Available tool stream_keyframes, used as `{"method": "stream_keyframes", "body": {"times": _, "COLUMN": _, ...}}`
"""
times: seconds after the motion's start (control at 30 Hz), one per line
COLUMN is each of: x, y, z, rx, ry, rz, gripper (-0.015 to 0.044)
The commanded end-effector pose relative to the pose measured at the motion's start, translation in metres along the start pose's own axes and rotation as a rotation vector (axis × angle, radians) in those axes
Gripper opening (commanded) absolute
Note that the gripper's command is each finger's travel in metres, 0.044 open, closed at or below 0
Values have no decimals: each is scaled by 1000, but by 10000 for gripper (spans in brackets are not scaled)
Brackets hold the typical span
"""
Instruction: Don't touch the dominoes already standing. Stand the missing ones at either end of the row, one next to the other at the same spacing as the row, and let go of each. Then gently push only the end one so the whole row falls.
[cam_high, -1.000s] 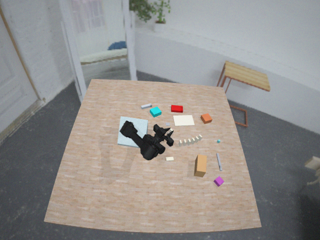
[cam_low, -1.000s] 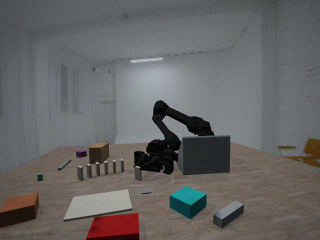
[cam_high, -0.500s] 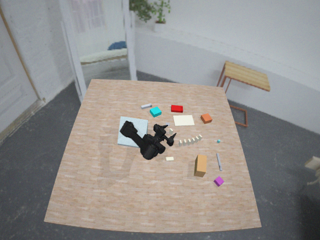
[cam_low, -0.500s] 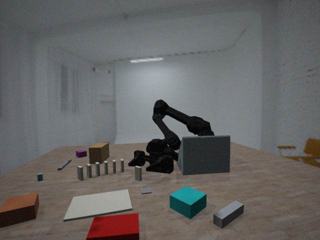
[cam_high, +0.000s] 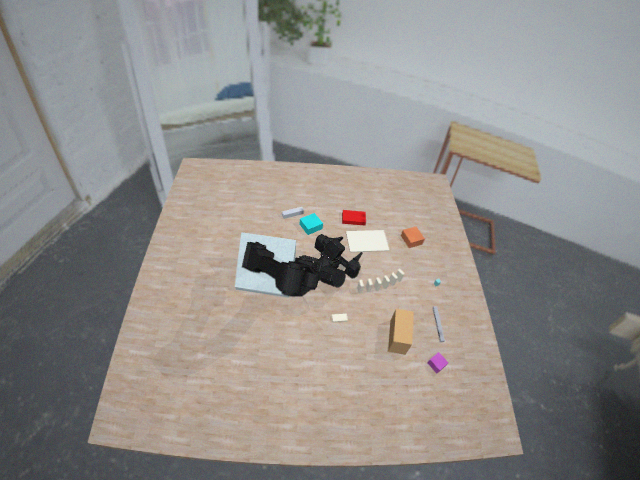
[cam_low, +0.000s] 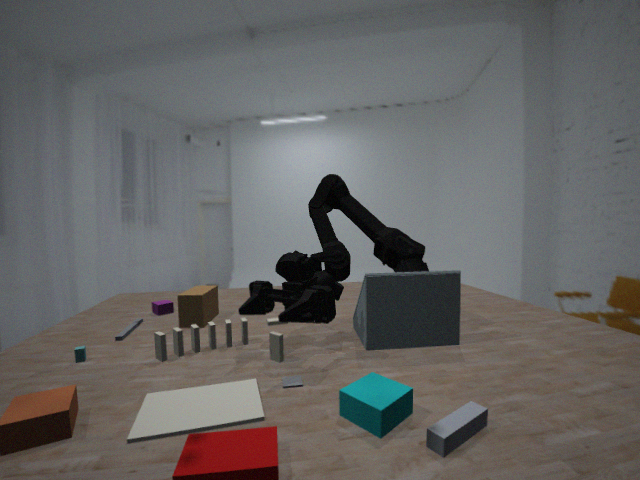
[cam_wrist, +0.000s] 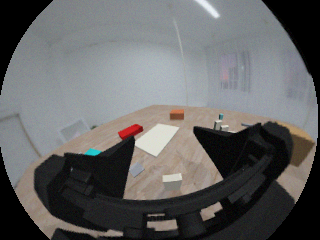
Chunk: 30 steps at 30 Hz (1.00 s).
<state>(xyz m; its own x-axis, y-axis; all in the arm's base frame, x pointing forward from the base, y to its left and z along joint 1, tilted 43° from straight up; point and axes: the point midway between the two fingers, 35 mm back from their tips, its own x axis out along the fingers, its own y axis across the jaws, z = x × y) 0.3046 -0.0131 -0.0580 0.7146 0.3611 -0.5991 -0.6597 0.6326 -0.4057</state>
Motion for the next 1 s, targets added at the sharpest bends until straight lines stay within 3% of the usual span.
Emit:
{"method": "stream_keyframes", "body": {"times": 0.0, "x": 31, "y": -2, "z": 9, "rx": 16, "ry": 80, "rz": 50, "gripper": 440}}
{"method": "stream_keyframes", "body": {"times": 0.2, "x": 61, "y": 21, "z": -10, "rx": 254, "ry": 481, "rz": 183, "gripper": 440}}
{"method": "stream_keyframes", "body": {"times": 0.4, "x": 46, "y": 28, "z": -10, "rx": 298, "ry": 968, "rz": 158, "gripper": 440}}
{"method": "stream_keyframes", "body": {"times": 0.7, "x": 23, "y": 8, "z": 23, "rx": 185, "ry": 1265, "rz": -26, "gripper": 440}}
{"method": "stream_keyframes", "body": {"times": 0.97, "x": -10, "y": 0, "z": 43, "rx": 59, "ry": 1451, "rz": -80, "gripper": 440}}
